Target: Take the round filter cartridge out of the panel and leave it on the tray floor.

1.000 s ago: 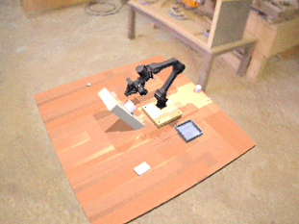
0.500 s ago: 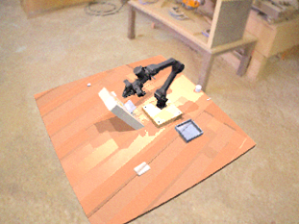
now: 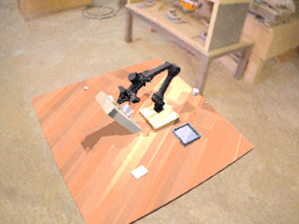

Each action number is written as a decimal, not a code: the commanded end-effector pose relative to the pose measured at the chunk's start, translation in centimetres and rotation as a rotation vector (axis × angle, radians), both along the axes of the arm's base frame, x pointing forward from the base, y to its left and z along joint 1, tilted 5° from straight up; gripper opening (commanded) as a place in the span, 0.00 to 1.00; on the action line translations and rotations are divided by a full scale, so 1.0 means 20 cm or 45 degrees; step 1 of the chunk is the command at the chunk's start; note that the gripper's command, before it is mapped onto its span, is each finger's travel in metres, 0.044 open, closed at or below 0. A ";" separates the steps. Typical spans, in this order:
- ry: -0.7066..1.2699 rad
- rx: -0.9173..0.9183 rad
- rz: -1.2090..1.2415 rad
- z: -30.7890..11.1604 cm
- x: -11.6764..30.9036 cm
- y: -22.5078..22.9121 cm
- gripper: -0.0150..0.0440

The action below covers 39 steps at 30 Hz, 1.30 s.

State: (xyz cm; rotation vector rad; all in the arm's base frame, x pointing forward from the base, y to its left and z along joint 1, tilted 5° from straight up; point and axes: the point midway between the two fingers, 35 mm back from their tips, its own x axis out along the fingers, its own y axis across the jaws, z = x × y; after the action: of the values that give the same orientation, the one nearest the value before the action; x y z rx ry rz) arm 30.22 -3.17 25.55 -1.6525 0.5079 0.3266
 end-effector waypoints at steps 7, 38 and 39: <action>0.005 0.000 0.008 -0.04 0.05 0.00 0.44; 0.005 0.000 0.008 -0.04 0.07 0.00 0.44; 0.005 0.000 0.008 -0.04 0.07 0.00 0.44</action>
State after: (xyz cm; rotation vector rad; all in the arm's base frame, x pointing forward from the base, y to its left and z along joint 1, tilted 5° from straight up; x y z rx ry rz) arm 31.35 -3.27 24.80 -1.6525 0.5100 0.3317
